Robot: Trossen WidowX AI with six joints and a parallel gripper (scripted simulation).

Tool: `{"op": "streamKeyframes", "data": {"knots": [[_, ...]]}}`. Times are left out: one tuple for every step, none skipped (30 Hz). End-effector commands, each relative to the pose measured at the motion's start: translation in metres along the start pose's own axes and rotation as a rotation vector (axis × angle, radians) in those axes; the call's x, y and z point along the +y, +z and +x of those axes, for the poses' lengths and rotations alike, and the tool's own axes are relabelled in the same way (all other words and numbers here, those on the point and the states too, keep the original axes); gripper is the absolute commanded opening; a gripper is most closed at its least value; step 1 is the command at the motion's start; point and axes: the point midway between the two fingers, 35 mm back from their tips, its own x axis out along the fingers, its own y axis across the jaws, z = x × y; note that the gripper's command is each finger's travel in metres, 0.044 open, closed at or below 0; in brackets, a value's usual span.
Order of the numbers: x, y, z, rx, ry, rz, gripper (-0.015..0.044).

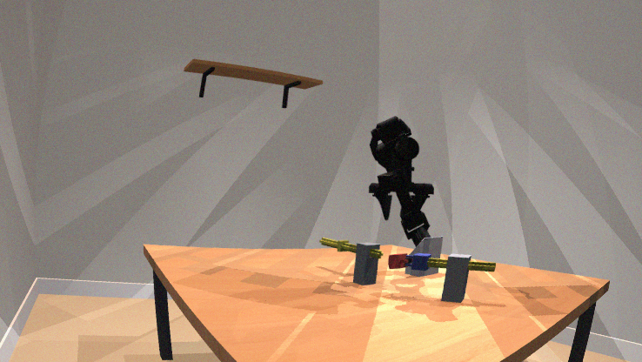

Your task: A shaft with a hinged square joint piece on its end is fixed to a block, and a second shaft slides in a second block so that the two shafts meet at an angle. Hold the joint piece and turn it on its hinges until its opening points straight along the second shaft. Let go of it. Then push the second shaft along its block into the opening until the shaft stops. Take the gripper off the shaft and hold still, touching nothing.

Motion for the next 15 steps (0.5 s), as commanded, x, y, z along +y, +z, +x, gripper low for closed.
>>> {"op": "streamKeyframes", "data": {"knots": [[0.000,-0.002,-0.014,-0.013,-0.026,0.141,0.0440],[0.000,-0.003,-0.016,-0.014,-0.031,0.168,0.0440],[0.000,-0.003,-0.018,-0.015,-0.034,0.185,0.0440],[0.000,-0.003,-0.018,-0.016,-0.035,0.191,0.0440],[0.000,-0.003,-0.018,-0.016,-0.035,0.191,0.0440],[0.000,-0.003,-0.018,-0.016,-0.035,0.191,0.0440],[0.000,-0.003,-0.018,-0.016,-0.035,0.191,0.0440],[0.000,-0.003,-0.018,-0.016,-0.035,0.191,0.0440],[0.000,-0.003,-0.018,-0.016,-0.035,0.191,0.0440],[-0.002,-0.003,-0.017,-0.016,-0.035,0.191,0.0440],[-0.008,-0.003,-0.014,-0.016,-0.035,0.190,0.0440],[-0.018,-0.002,-0.009,-0.016,-0.035,0.190,0.0440],[-0.029,-0.002,-0.003,-0.016,-0.036,0.190,0.0440],[-0.041,-0.003,0.003,-0.015,-0.037,0.191,0.0440],[-0.053,-0.004,0.010,-0.015,-0.039,0.191,0.0440]]}}
